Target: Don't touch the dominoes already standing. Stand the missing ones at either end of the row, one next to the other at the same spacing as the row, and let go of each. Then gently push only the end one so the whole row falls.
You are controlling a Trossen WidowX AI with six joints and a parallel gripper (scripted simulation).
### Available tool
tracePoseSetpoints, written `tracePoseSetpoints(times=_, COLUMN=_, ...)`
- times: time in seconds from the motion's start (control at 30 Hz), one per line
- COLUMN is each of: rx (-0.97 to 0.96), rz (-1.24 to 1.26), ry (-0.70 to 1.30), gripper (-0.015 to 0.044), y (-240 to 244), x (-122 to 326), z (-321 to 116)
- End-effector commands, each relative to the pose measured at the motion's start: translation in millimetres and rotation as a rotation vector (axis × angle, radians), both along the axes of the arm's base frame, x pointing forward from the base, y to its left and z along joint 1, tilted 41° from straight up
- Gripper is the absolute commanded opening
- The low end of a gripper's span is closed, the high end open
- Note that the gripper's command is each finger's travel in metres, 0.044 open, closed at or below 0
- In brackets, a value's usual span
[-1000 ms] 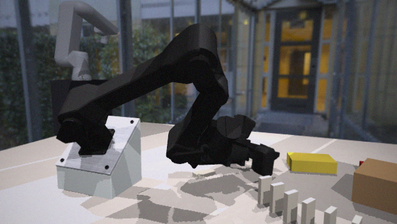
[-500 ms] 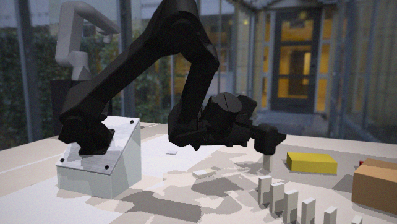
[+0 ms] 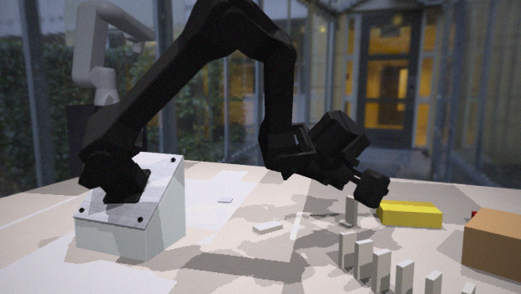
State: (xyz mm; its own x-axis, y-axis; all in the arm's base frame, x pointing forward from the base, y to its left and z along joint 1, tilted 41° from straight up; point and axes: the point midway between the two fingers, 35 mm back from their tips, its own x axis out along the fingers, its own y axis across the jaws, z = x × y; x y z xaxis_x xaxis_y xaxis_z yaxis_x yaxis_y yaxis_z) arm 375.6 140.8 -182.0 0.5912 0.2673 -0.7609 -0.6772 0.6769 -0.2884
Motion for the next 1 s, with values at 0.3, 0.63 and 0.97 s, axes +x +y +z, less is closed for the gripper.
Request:
tracePoseSetpoints(times=0.3, rx=-0.312, rz=-0.267, ry=0.395, gripper=0.0440, y=39.5, x=33.1, z=-10.4)
tracePoseSetpoints(times=0.63, rx=-0.526, rz=-0.354, ry=0.510, gripper=0.0440, y=37.4, x=24.9, z=9.9)
tracePoseSetpoints(times=0.97, rx=-0.772, rz=-0.413, ry=0.606, gripper=0.0440, y=27.9, x=7.4, z=47.9)
